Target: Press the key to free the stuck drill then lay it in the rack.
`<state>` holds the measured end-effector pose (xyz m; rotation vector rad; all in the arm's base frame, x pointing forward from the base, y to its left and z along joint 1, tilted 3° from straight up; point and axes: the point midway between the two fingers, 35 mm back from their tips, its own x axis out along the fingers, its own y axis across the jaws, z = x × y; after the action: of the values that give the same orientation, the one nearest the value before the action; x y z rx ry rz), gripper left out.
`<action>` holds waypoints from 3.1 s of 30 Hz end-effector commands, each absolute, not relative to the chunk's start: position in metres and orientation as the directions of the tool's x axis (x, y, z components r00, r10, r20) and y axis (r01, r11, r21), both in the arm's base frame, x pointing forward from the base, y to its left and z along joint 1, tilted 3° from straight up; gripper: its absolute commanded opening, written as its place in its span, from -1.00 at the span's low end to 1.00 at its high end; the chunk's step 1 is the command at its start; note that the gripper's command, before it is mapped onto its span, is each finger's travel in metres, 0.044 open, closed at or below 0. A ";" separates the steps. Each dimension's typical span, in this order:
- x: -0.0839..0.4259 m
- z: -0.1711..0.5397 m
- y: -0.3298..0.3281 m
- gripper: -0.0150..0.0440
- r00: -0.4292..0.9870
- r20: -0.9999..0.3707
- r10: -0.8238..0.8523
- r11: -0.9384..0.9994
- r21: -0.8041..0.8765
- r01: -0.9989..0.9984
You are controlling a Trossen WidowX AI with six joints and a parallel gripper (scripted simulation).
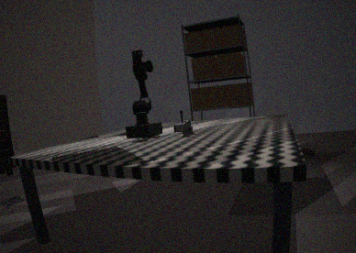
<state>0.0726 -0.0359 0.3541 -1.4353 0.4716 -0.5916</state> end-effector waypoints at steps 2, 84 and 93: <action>0.073 0.354 -0.036 0.69 0.771 0.049 -0.635 0.037 -0.995 0.094; 0.313 0.090 -0.033 -0.49 -0.009 -1.000 0.029 0.931 0.030 -0.363; 0.310 0.092 -0.035 -0.49 -0.010 -1.000 0.029 0.931 0.030 -0.363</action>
<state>0.3138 -0.0329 0.0930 -0.2642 1.5455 0.3164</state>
